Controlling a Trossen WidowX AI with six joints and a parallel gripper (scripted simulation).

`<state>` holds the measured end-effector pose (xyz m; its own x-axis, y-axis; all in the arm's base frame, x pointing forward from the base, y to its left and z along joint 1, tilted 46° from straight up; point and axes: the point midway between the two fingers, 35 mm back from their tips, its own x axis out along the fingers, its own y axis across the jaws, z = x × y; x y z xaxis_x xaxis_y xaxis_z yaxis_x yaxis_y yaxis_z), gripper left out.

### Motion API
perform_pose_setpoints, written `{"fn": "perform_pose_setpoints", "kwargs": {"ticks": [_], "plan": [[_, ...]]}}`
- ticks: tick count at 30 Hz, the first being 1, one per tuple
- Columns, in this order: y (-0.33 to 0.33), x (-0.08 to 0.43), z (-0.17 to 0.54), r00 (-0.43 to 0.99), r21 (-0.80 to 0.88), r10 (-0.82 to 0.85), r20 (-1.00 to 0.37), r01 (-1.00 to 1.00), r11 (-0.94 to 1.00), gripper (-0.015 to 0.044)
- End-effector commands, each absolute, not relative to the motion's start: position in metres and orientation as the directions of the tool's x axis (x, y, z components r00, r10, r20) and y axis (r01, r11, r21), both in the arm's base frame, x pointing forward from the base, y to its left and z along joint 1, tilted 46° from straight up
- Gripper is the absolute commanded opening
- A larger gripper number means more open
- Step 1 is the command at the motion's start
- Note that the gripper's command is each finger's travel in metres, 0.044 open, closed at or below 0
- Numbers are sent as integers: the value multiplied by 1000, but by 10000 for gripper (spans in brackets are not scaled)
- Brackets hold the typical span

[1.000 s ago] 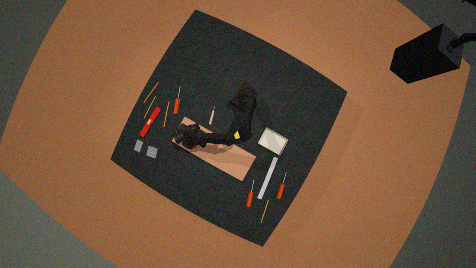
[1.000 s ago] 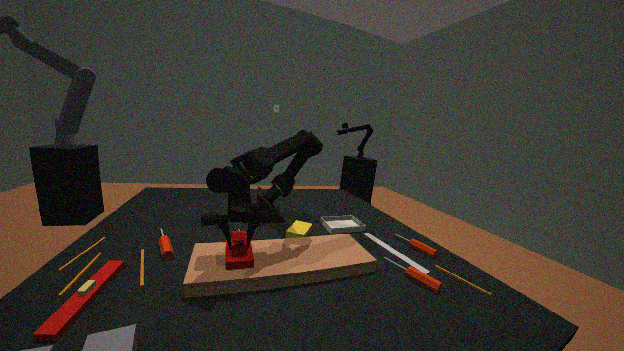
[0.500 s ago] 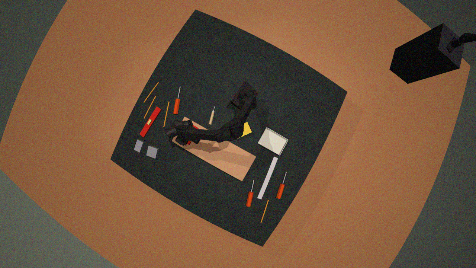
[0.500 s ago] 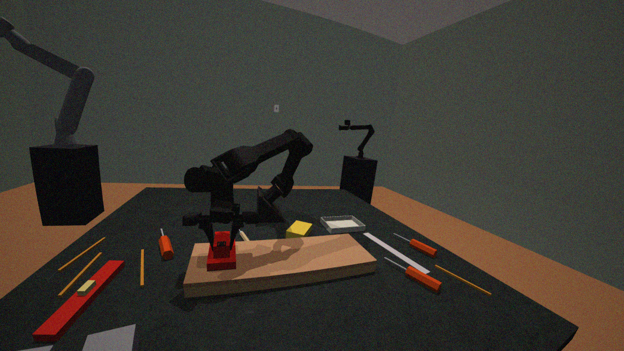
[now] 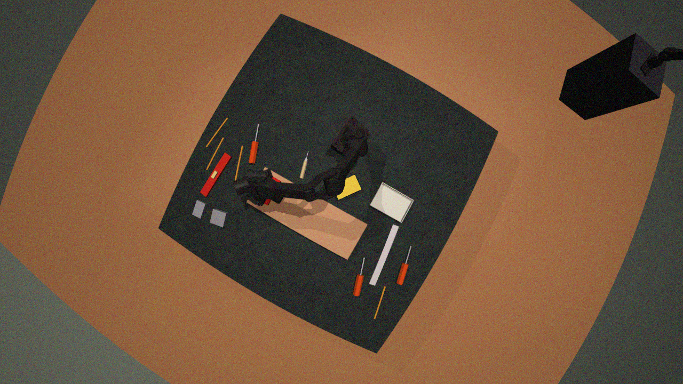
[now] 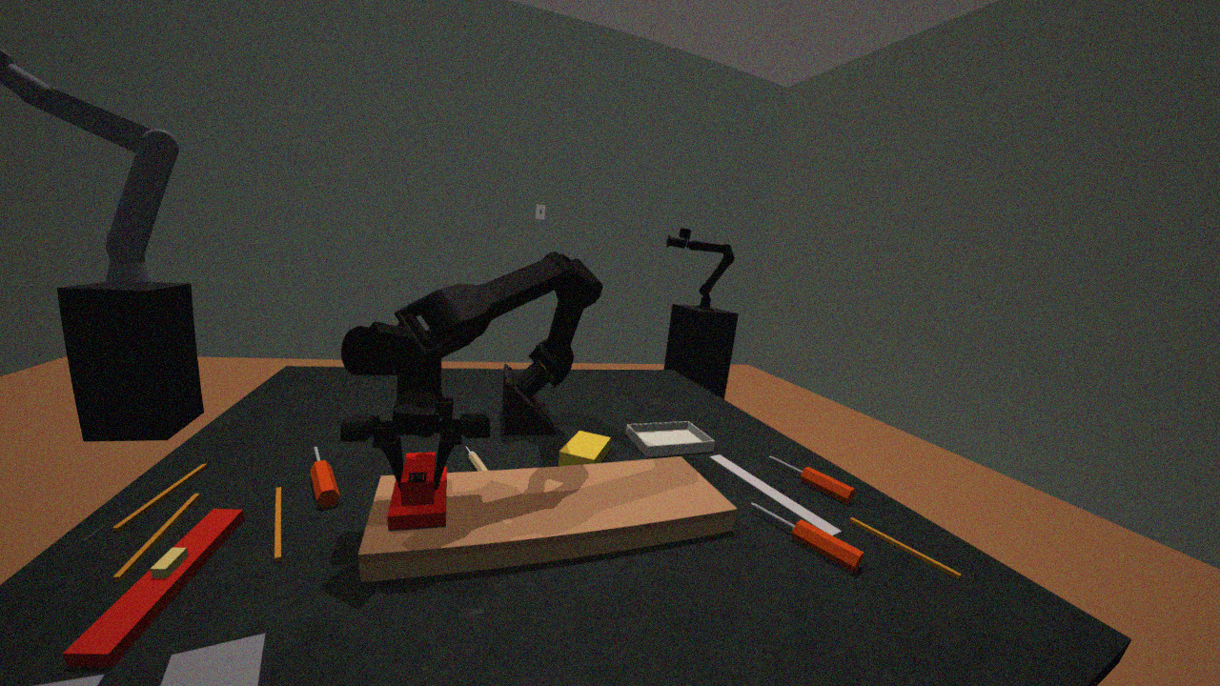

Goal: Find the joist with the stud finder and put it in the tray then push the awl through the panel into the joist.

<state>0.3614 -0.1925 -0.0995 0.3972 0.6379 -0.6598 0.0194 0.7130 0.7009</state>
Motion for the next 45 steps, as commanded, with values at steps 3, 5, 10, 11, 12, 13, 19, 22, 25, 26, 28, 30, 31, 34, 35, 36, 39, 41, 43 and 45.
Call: {"fn": "perform_pose_setpoints", "kwargs": {"ticks": [3,5,10,11,12,13,19,22,25,26,28,30,31,34,35,36,39,41,43,45], "plan": [[-195,362,-97,397,701,638,-660,19,713,0],[-200,362,-93,397,700,637,-661,19,714,0],[-217,361,-79,396,698,636,-663,19,716,0],[-220,360,-77,396,698,635,-663,19,716,0],[-224,360,-74,396,697,635,-663,19,716,0],[-227,359,-71,396,697,635,-664,19,717,0],[-246,355,-52,395,696,634,-665,18,718,0],[-255,352,-42,394,696,635,-665,18,718,0],[-262,349,-33,394,696,635,-665,17,718,0],[-264,348,-31,394,696,635,-665,17,718,0],[-264,348,-31,394,696,635,-665,17,718,0],[-262,350,-28,393,694,635,-665,10,720,0],[-260,351,-25,392,692,636,-665,2,722,0],[-251,358,-12,389,681,637,-666,-32,731,0],[-247,360,-6,387,677,638,-666,-47,735,0],[-243,363,-1,386,672,638,-666,-61,738,0],[-230,370,16,382,658,641,-666,-105,746,0],[-221,374,26,380,647,643,-665,-135,750,0],[-211,377,37,377,637,645,-665,-165,753,0],[-202,381,48,374,626,647,-664,-194,755,0]]}}
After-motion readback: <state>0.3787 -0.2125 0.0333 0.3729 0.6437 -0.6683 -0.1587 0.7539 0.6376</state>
